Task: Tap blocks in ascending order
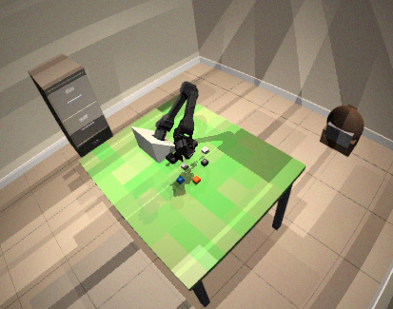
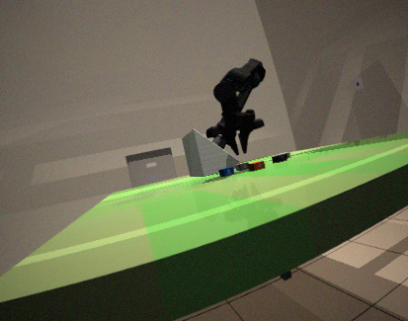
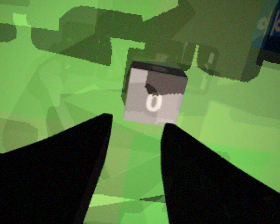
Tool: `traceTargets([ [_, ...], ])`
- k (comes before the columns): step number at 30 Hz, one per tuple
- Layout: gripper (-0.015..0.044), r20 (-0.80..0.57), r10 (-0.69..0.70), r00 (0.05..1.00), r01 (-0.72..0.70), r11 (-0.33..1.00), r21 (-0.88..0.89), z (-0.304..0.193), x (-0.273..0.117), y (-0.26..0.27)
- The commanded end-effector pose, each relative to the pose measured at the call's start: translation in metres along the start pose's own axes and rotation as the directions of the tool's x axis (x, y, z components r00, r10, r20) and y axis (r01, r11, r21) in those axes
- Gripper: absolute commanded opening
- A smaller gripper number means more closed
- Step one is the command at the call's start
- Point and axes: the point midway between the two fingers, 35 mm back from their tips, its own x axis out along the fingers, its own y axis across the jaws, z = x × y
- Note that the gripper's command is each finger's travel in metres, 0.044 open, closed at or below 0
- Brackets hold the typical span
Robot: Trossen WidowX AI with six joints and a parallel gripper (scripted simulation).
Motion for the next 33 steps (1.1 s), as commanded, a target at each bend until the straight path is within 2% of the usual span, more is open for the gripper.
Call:
traceTargets([
  [1, 0.002, 0.008, 0.003, 1.0, -0.003, 1.0, 0.006, 0.001, 0.004, 0.0],
  [12, 0.002, 0.008, 0.003, 1.0, -0.003, 1.0, 0.006, 0.001, 0.005, 0.0],
  [33, 0.002, 0.008, 0.004, 1.0, -0.004, 1.0, 0.005, 0.001, 0.034, 0.0],
])
